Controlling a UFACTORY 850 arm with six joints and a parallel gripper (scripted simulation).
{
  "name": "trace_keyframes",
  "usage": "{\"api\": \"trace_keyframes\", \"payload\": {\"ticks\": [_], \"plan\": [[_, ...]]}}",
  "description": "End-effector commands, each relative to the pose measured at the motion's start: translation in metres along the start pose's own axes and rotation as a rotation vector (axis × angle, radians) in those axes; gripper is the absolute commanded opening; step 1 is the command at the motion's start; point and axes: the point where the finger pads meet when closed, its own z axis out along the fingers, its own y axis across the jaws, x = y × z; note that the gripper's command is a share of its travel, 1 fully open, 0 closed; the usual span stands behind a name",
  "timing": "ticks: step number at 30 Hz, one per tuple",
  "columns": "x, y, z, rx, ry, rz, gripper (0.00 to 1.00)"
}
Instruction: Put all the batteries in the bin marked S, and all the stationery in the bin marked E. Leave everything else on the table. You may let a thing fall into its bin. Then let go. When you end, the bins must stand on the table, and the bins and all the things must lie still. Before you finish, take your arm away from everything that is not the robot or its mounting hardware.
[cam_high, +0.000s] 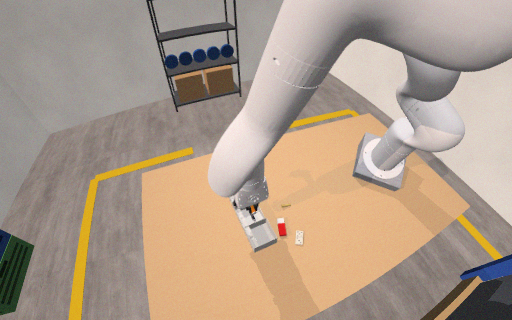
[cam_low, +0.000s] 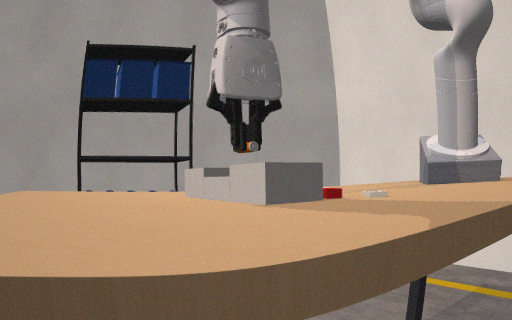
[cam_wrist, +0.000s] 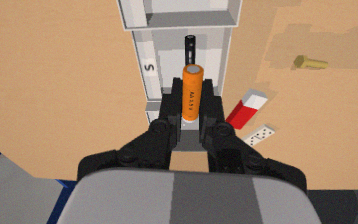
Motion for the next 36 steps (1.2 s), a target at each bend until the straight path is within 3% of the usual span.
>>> {"api": "trace_keyframes", "payload": {"ticks": [1, 14, 36], "plan": [[0.000, -0.001, -0.001, 0.032, -0.024, -0.051, 0.00], [0.000, -0.001, -0.001, 0.032, -0.024, -0.051, 0.00], [-0.001, -0.002, 0.035, 0.032, -0.024, -0.051, 0.00]]}}
